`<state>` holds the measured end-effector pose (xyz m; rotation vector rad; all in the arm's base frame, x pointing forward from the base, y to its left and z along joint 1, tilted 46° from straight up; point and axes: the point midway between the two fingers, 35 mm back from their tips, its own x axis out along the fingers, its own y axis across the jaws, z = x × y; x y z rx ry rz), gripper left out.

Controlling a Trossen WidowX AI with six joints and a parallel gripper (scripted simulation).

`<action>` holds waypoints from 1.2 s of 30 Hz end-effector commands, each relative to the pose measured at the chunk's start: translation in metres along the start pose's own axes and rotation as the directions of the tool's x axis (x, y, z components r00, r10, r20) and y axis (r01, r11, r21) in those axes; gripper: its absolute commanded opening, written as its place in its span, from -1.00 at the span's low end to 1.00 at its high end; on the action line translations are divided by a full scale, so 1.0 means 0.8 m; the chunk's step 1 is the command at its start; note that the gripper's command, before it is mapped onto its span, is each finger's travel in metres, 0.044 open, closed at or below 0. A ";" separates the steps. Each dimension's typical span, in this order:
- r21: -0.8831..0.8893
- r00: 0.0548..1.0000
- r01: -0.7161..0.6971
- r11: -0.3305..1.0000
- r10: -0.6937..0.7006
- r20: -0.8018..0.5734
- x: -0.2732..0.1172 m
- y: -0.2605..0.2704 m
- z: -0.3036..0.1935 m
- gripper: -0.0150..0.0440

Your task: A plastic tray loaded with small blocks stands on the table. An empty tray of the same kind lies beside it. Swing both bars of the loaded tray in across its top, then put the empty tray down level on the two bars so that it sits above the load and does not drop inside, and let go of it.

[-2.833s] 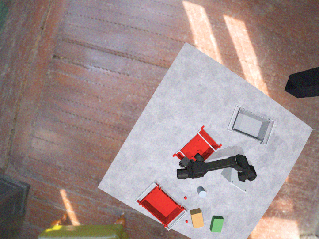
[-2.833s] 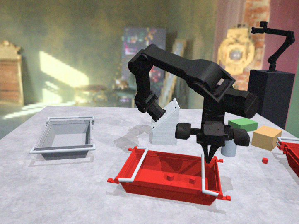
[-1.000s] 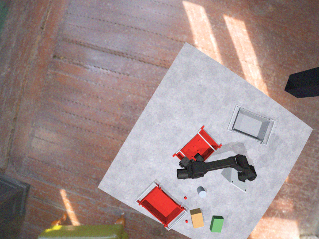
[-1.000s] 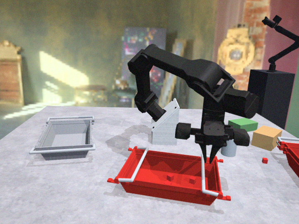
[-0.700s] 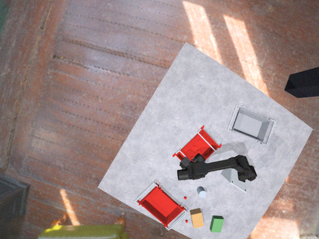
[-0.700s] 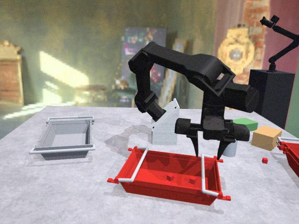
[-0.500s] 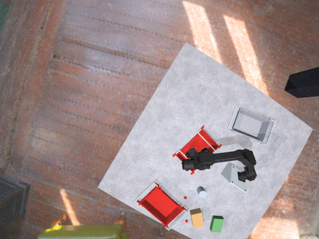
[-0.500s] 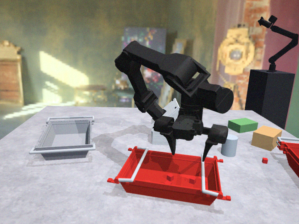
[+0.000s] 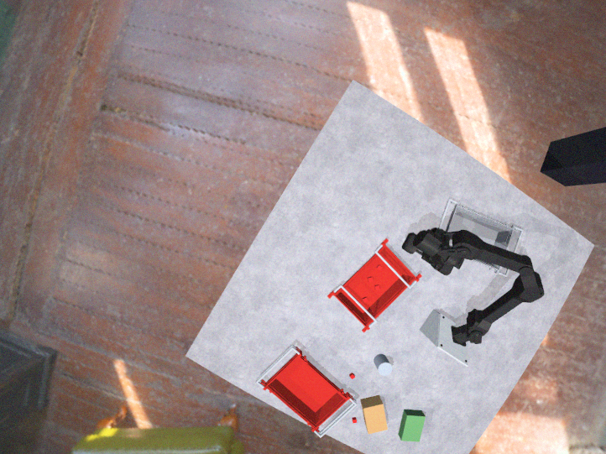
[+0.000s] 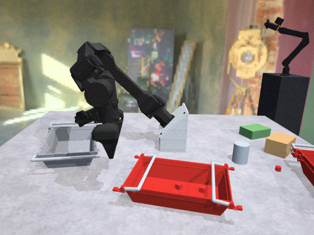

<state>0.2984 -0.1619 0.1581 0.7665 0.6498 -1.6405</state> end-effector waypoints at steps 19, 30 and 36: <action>0.974 0.992 -0.121 0.190 -0.007 0.125 -0.006 -0.278 0.113 1.00; 0.975 0.993 -0.116 0.188 -0.008 0.120 0.006 -0.275 0.114 1.00; 0.976 0.993 -0.111 0.186 -0.009 0.115 0.028 -0.272 0.116 1.00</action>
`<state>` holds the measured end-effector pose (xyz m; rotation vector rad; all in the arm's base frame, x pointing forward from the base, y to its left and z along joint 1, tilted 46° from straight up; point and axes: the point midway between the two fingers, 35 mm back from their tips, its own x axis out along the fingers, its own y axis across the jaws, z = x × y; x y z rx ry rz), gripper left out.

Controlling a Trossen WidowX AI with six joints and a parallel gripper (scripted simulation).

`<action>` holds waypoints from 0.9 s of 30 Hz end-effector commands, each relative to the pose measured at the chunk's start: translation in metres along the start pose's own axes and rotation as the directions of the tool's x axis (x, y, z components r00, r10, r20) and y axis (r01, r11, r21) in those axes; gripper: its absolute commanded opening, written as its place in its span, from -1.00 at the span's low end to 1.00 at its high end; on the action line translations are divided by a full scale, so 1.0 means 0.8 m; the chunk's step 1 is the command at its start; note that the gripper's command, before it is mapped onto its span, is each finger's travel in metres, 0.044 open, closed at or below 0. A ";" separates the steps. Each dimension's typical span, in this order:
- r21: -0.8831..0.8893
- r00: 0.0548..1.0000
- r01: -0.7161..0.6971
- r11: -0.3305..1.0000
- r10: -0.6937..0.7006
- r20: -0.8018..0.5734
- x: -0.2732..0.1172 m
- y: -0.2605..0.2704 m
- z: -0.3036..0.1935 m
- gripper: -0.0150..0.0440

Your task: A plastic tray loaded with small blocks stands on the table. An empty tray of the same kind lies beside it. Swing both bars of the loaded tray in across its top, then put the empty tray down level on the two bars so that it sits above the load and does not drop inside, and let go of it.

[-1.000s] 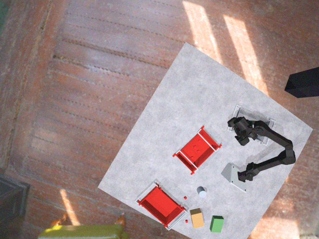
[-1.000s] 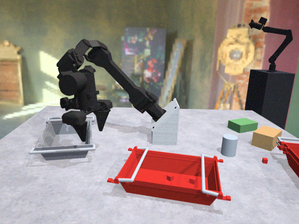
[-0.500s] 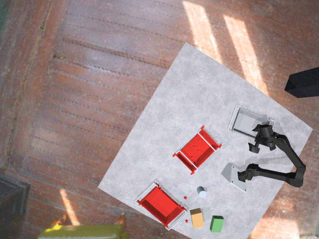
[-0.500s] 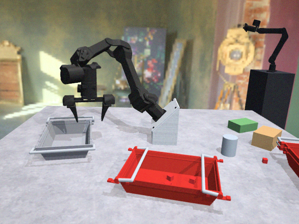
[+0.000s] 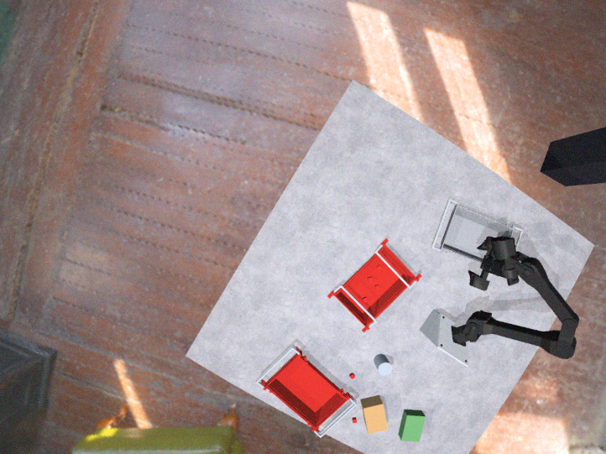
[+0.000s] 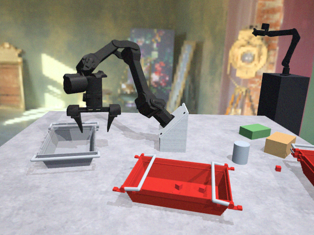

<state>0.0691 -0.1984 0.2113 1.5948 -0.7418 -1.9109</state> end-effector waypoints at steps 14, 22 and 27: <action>-0.007 1.000 0.004 1.000 -0.004 0.001 0.064 -0.002 0.000 1.00; -0.010 1.000 -0.004 1.000 0.004 0.003 0.084 -0.002 0.005 1.00; -0.010 1.000 -0.004 1.000 0.004 0.003 0.084 -0.002 0.005 0.90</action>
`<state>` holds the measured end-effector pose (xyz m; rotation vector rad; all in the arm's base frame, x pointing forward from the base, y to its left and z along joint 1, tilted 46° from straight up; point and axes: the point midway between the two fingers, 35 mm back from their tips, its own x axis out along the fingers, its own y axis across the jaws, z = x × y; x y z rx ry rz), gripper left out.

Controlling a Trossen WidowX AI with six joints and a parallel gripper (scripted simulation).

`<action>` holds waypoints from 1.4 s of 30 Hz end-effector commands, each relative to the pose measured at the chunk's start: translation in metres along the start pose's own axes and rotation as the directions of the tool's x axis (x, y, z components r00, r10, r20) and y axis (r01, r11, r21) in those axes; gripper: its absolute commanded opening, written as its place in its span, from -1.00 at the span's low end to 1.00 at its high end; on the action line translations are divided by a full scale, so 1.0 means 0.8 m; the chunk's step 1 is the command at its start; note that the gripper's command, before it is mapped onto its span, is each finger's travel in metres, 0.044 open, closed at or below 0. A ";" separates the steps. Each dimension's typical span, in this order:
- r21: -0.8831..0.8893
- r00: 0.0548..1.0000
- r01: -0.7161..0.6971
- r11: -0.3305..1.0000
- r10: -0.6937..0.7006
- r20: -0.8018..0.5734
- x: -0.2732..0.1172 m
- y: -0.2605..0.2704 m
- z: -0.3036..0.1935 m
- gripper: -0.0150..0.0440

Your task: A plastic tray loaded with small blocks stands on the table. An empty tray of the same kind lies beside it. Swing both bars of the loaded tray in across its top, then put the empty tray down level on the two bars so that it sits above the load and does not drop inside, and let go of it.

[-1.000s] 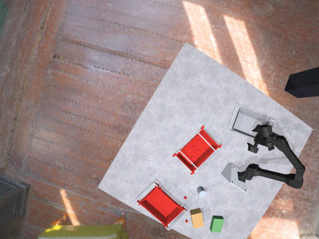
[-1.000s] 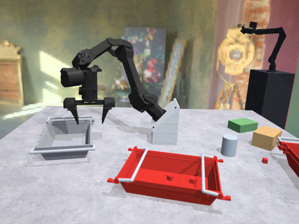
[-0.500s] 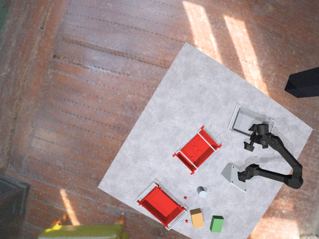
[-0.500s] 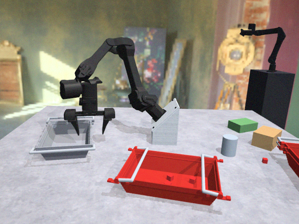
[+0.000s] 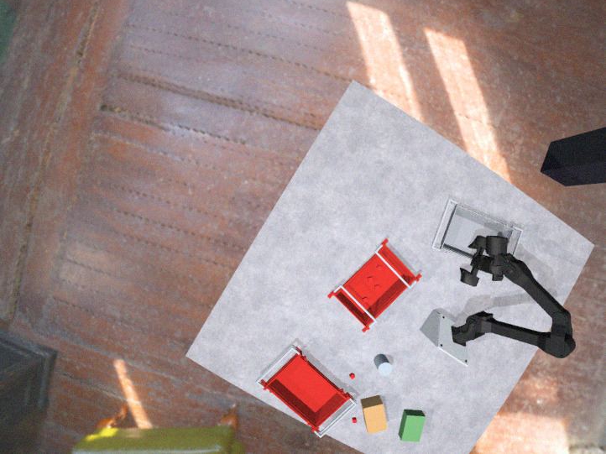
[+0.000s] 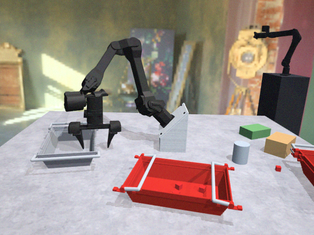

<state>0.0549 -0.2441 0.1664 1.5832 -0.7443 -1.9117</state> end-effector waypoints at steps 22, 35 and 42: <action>-0.006 1.000 0.003 1.000 -0.003 -0.003 0.002 -0.002 0.000 0.08; -0.006 1.000 0.003 1.000 -0.003 -0.003 0.002 -0.002 0.000 -0.22; -0.006 1.000 0.003 1.000 -0.003 -0.003 0.002 -0.002 0.000 -0.37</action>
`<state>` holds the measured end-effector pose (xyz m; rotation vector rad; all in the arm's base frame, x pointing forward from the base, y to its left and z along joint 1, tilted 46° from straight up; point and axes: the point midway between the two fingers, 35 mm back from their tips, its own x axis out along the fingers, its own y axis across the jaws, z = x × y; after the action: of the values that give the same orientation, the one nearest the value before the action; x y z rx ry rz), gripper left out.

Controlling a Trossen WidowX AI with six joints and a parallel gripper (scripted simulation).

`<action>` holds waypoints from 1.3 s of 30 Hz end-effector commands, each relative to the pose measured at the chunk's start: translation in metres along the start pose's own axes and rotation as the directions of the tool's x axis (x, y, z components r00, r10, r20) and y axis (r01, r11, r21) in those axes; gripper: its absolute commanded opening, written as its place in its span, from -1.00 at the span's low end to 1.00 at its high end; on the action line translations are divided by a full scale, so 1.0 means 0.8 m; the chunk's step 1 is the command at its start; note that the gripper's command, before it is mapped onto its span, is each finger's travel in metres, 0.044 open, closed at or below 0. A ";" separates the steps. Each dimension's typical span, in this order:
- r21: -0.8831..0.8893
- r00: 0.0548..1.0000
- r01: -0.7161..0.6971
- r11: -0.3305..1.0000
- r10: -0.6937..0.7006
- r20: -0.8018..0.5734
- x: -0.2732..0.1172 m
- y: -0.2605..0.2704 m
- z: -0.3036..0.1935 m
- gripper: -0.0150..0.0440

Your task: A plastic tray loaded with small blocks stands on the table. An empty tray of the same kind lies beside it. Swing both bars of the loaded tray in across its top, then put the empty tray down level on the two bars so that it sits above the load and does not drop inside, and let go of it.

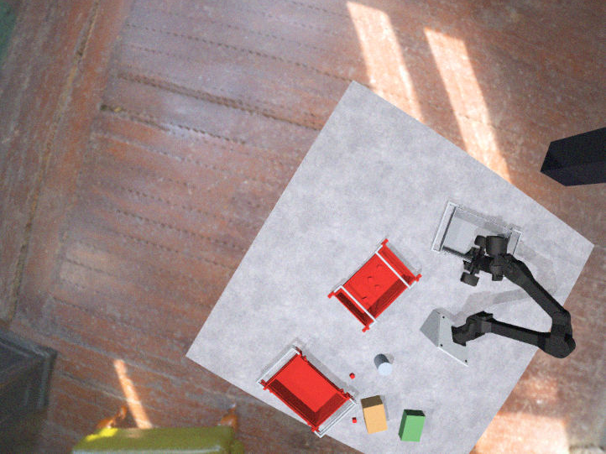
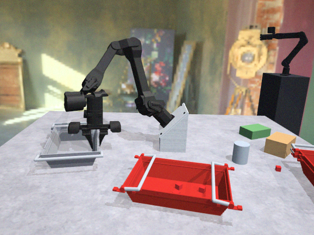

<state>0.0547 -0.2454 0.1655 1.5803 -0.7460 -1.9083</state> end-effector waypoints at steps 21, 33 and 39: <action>-0.003 1.000 0.017 1.000 -0.017 -0.004 -0.083 -0.002 -0.004 -0.49; -0.005 1.000 0.013 1.000 -0.013 -0.004 -0.101 0.000 -0.001 -0.49; -0.004 1.000 0.017 1.000 -0.017 -0.005 -0.121 0.012 -0.003 -0.49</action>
<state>0.0694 -0.1845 0.2203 1.5895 -0.6986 -1.9444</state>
